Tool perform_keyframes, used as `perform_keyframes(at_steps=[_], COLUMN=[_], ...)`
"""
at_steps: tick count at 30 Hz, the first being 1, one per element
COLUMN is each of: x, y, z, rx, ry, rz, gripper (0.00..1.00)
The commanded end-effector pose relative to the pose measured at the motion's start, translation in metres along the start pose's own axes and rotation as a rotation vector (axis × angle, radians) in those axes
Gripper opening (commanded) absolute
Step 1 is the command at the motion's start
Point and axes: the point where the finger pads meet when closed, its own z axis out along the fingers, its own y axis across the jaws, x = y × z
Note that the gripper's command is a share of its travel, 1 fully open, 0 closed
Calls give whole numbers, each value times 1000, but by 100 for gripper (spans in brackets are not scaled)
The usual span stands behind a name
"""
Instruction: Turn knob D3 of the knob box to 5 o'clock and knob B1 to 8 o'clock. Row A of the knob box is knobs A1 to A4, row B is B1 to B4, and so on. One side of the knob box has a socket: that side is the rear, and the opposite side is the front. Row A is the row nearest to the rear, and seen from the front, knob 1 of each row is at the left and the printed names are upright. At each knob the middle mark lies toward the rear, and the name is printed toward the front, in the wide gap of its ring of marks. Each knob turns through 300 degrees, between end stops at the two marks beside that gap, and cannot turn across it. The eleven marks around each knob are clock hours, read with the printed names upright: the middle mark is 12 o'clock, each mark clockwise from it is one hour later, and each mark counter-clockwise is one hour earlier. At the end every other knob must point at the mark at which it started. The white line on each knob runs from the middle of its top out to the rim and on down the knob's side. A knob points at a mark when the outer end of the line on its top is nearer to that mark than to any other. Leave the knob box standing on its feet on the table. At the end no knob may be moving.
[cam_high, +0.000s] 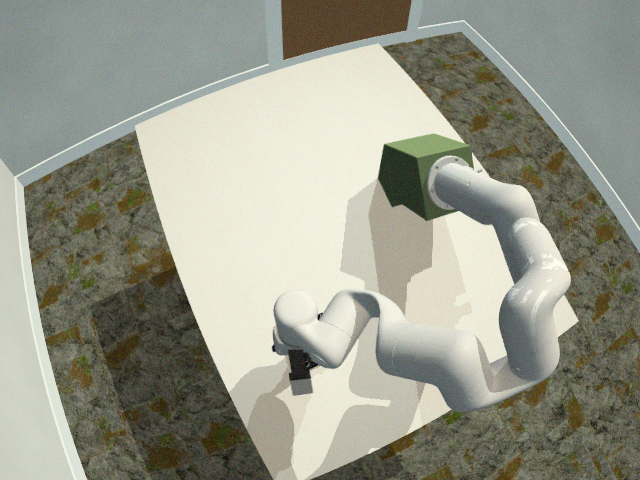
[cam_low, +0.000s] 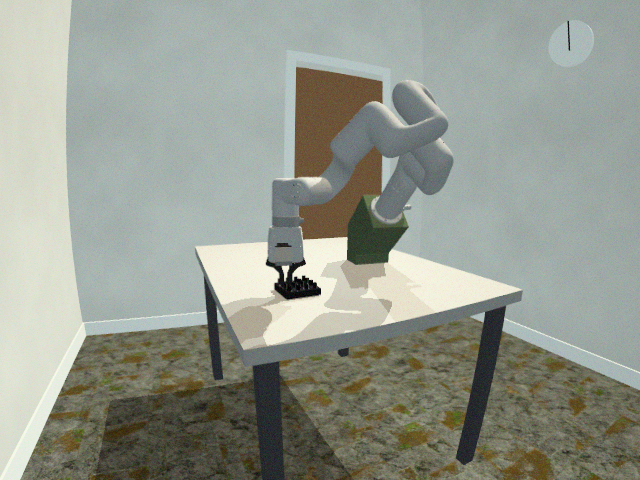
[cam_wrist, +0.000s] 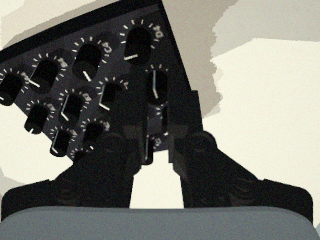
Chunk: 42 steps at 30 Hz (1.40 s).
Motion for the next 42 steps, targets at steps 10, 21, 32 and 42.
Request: perform_keyframes(at_steps=[10,21,32,42], x=[0,0,0,0], y=[1,1,1,1], z=[-1,-1,-1,-1], rx=[-2,-2,-2,-2], ry=[1,1,1,1], rz=[9,88,310,521], gripper=[8,8,8,8])
